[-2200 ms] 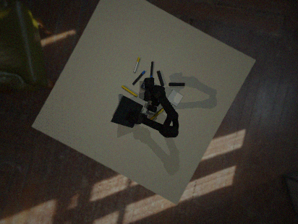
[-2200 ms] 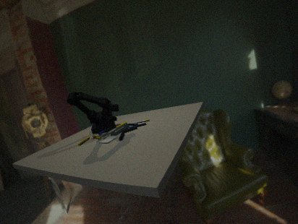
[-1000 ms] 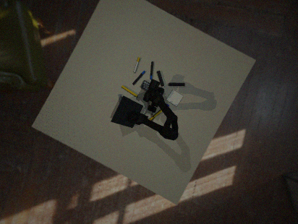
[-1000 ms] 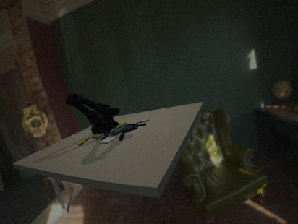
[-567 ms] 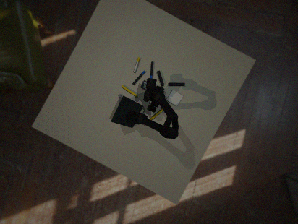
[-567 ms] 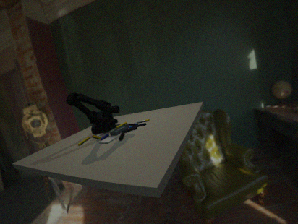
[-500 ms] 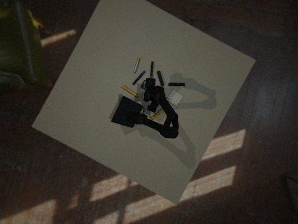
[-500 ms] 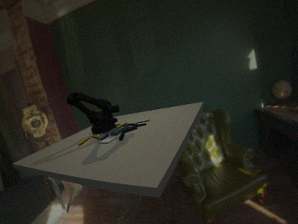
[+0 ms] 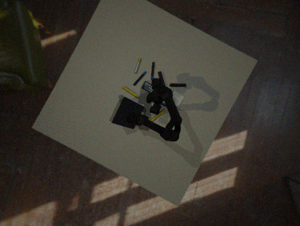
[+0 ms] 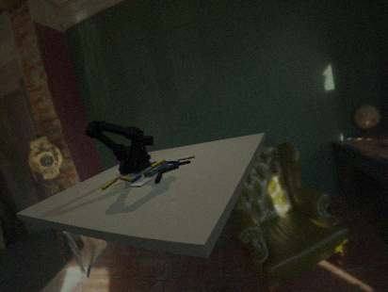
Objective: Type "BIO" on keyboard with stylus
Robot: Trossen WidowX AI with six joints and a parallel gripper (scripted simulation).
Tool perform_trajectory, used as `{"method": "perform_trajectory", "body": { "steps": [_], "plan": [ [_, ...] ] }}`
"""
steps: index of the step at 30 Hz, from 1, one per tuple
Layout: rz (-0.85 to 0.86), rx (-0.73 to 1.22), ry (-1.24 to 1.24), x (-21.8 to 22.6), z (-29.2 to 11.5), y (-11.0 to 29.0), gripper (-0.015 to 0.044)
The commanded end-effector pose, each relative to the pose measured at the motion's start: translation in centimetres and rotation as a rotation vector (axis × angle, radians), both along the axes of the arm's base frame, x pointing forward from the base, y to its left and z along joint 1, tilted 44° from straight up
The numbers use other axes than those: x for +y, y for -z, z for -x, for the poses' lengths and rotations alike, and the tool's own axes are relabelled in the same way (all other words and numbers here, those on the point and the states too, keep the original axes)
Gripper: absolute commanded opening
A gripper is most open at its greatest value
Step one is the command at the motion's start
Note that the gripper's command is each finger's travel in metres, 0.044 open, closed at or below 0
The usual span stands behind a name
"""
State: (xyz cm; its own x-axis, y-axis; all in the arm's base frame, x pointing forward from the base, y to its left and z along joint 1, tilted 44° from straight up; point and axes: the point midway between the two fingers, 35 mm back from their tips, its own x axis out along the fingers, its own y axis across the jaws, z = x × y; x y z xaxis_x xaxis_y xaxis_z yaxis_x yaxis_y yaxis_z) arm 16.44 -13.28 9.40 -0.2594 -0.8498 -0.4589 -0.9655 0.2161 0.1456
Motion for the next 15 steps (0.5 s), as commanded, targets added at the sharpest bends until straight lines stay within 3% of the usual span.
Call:
{"method": "perform_trajectory", "body": {
  "steps": [1,8,15],
  "plan": [
    [-0.303,-0.008,0.105,-0.7,0.4,-0.2,0.015],
    [-0.772,-0.21,-0.026,-1.9,-1.0,-3.5,0.015],
    [-0.8,-0.237,-0.059,-2.1,-1.2,-4.1,0.015]
  ]
}}
